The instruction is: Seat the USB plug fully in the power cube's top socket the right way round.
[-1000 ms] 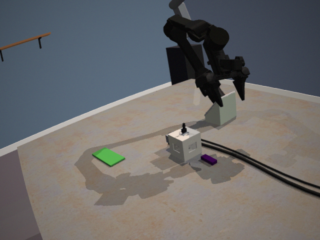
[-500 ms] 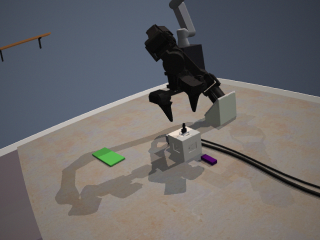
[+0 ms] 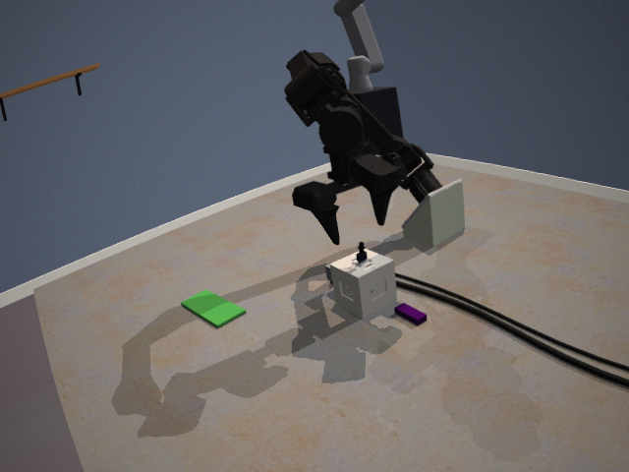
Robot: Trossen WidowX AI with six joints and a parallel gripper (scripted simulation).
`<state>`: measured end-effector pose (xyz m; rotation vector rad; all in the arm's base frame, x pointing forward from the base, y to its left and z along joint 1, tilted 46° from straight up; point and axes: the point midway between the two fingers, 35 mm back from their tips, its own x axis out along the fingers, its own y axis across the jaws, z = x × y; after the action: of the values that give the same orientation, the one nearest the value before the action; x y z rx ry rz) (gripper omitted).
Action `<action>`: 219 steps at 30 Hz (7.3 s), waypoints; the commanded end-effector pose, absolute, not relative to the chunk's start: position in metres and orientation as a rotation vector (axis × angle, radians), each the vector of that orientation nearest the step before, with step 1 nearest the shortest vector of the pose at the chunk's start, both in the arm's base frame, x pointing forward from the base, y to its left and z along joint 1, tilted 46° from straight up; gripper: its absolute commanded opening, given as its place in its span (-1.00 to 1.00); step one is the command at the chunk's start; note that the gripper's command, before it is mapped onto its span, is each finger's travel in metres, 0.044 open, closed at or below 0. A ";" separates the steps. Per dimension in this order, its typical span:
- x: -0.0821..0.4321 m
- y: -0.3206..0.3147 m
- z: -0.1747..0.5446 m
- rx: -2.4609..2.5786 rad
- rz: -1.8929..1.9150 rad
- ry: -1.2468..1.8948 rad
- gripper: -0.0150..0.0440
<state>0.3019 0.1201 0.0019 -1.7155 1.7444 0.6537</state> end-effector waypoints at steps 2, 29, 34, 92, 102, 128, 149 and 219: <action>0.300 0.114 -0.003 -1.725 0.659 1.755 1.00; 0.302 0.105 -0.012 -1.716 0.654 1.750 0.82; 0.302 0.105 -0.012 -1.716 0.654 1.750 0.38; 0.301 0.119 0.002 -1.716 0.654 1.750 -0.49; 0.301 0.124 0.006 -1.716 0.655 1.750 -0.49; 0.300 0.124 0.007 -1.425 0.252 1.740 -0.49; 0.300 0.124 0.007 -1.019 -0.216 1.640 -0.49; 0.300 0.124 0.007 0.411 -1.363 0.787 -0.49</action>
<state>0.3004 0.1248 0.0079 0.3600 0.8302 -1.3310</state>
